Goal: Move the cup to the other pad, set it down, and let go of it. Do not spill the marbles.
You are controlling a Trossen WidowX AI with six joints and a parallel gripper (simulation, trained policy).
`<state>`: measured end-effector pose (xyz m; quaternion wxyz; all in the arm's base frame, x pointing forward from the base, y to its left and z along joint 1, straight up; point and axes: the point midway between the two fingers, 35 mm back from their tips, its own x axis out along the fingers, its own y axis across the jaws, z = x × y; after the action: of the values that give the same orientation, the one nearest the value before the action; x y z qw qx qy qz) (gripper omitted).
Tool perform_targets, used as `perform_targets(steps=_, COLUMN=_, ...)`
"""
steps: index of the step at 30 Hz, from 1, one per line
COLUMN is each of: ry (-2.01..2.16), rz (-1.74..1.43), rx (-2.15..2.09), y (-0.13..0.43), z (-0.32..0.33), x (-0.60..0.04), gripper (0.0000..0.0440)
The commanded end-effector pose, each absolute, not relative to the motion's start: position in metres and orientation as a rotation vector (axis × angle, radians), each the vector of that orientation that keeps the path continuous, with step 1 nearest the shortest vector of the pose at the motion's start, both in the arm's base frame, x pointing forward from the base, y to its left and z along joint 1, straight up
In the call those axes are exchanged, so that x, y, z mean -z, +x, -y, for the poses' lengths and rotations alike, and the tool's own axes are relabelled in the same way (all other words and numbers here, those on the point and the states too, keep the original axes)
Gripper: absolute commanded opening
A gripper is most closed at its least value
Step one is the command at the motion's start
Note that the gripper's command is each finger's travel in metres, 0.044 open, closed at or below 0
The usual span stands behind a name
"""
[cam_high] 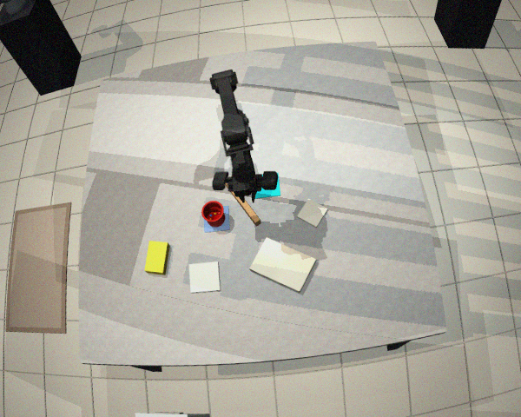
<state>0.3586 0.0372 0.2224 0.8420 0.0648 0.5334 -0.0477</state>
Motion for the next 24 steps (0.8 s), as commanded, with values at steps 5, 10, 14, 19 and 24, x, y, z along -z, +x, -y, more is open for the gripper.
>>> perform_targets(steps=5, ry=0.085, rz=-1.238, rx=0.118, y=0.357, z=-0.026, x=-0.211, gripper=0.0117)
perform_targets(steps=10, ry=0.050, rz=-1.314, rx=0.122, y=0.353, z=-0.016, x=-0.203, gripper=0.0116)
perform_targets(steps=14, ry=0.024, rz=-1.372, rx=0.122, y=0.350, z=-0.008, x=-0.197, gripper=0.0119)
perform_targets(steps=19, ry=-0.005, rz=-1.439, rx=0.121, y=0.346, z=0.003, x=-0.188, gripper=0.0122)
perform_targets(steps=24, ry=-0.029, rz=-1.495, rx=0.120, y=0.343, z=0.014, x=-0.179, gripper=0.0124)
